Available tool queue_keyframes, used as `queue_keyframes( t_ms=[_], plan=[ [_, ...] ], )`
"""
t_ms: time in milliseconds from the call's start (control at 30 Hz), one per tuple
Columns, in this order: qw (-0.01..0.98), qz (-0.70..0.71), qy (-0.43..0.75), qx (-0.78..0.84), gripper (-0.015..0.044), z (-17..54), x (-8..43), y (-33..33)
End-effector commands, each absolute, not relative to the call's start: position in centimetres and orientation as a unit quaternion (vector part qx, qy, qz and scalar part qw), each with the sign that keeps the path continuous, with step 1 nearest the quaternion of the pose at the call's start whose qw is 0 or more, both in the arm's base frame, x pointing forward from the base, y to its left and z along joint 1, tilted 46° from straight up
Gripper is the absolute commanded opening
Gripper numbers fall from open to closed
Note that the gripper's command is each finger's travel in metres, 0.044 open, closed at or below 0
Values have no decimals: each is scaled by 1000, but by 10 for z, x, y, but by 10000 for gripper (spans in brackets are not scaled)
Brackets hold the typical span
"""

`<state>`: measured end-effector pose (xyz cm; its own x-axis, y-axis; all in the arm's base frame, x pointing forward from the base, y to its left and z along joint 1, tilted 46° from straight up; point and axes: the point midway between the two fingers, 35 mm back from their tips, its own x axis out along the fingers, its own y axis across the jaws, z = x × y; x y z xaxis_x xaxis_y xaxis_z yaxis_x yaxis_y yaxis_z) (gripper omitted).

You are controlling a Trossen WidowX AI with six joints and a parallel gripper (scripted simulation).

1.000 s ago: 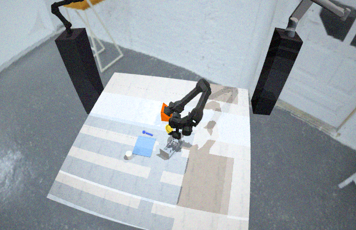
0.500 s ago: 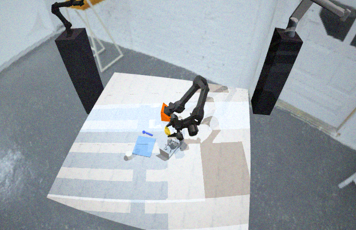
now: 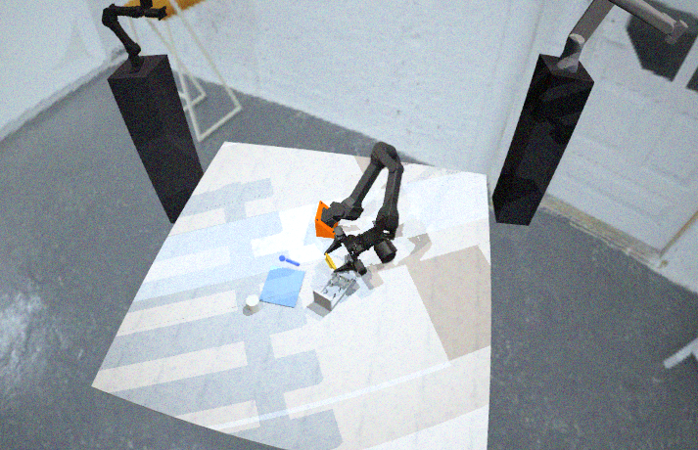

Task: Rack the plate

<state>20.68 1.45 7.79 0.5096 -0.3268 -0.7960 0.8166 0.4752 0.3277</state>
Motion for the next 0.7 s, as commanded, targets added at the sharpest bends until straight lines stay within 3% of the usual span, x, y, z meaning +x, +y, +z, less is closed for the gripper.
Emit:
queue_keyframes(
  t_ms=[0,667],
  plan=[
    [810,-349,305,358,0,81,209,16],
    [883,-255,128,373,0,107,209,34]
  ],
)
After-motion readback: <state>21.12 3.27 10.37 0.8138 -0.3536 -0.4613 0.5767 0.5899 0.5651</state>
